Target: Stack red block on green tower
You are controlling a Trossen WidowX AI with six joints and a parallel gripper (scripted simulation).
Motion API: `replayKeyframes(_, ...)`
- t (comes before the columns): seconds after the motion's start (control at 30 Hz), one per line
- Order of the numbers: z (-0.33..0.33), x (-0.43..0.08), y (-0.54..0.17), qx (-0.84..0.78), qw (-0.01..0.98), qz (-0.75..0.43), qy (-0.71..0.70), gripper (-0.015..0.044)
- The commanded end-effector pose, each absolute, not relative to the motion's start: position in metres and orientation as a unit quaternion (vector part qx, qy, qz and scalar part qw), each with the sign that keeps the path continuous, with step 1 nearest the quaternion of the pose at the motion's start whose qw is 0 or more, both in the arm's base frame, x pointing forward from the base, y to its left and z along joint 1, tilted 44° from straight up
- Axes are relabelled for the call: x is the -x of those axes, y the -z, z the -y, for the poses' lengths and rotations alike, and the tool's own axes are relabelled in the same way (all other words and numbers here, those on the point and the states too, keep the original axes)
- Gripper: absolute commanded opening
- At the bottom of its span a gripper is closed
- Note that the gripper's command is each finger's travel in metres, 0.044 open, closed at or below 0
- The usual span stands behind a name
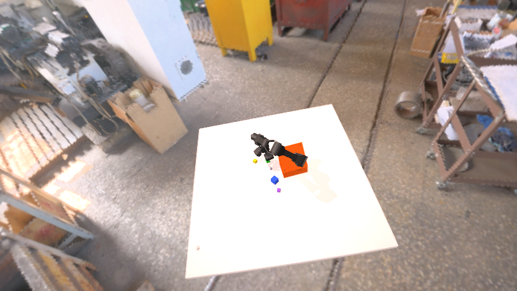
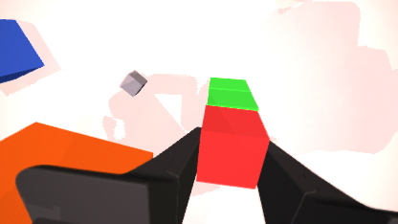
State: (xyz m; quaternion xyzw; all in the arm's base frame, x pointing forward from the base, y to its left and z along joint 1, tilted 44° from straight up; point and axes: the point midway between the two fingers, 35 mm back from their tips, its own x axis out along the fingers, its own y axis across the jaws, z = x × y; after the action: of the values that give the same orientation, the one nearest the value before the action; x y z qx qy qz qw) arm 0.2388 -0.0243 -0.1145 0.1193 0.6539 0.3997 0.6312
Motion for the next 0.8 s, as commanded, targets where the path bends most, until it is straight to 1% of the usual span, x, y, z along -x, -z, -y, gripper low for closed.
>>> replayKeyframes(0.0,0.0258,-0.24,0.1125,-0.122,0.632,-0.653,-0.399,0.0)
replayKeyframes(0.03,0.0277,-0.2407,0.1106,-0.122,0.632,-0.653,-0.399,0.0)
replayKeyframes(0.6,0.0244,-0.2388,0.1141,-0.12,0.631,-0.654,-0.4,0.044)
replayKeyframes(0.77,0.0244,-0.2388,0.1141,-0.12,0.631,-0.654,-0.4,0.044)
